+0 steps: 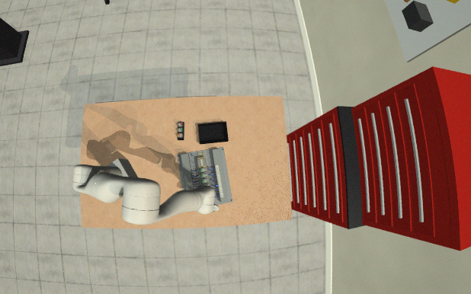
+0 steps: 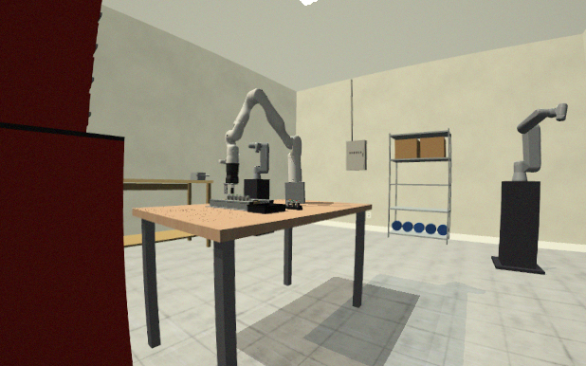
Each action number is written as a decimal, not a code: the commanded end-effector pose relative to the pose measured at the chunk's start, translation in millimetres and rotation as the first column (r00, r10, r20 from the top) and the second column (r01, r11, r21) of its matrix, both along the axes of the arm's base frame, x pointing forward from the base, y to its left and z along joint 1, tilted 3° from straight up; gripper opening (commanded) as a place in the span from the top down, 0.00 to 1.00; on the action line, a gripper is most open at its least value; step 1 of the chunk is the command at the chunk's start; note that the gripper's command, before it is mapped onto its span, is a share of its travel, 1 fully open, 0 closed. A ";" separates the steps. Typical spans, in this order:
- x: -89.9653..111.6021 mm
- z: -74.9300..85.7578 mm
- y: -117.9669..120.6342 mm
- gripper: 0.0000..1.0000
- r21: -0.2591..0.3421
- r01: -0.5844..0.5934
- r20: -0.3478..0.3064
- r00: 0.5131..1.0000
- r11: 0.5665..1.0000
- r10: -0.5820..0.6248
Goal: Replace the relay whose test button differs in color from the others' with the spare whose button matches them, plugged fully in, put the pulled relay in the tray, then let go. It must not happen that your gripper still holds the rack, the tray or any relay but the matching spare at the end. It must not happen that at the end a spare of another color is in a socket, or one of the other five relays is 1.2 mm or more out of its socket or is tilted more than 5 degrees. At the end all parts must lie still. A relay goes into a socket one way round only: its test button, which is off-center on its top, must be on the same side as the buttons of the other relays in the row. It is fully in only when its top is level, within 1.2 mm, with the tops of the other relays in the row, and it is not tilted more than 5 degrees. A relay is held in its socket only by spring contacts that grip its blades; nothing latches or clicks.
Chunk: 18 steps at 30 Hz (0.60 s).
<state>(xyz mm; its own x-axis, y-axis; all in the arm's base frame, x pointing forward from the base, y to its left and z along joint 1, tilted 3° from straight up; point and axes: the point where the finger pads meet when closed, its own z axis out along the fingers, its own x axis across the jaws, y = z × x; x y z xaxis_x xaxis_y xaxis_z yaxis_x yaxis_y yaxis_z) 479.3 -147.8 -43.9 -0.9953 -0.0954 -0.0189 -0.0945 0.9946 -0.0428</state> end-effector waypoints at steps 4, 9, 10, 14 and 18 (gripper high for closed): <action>2.3 -3.3 -0.6 0.00 0.001 0.011 0.002 1.000 1.000 -0.011; 0.6 -3.5 -0.2 0.00 0.000 0.002 -0.002 1.000 1.000 -0.002; 0.6 -4.0 -0.2 0.00 0.000 0.002 -0.001 1.000 1.000 -0.002; 0.8 -6.2 -0.3 0.00 0.001 0.005 0.000 1.000 1.000 -0.005; 0.9 -8.3 -0.4 0.00 0.001 0.008 0.001 1.000 1.000 -0.008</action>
<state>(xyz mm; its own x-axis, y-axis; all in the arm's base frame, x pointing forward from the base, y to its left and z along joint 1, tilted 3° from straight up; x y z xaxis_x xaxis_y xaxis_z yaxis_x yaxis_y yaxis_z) 478.9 -147.8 -50.5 -0.9953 -0.0956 -0.0146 -0.0949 0.9946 -0.0421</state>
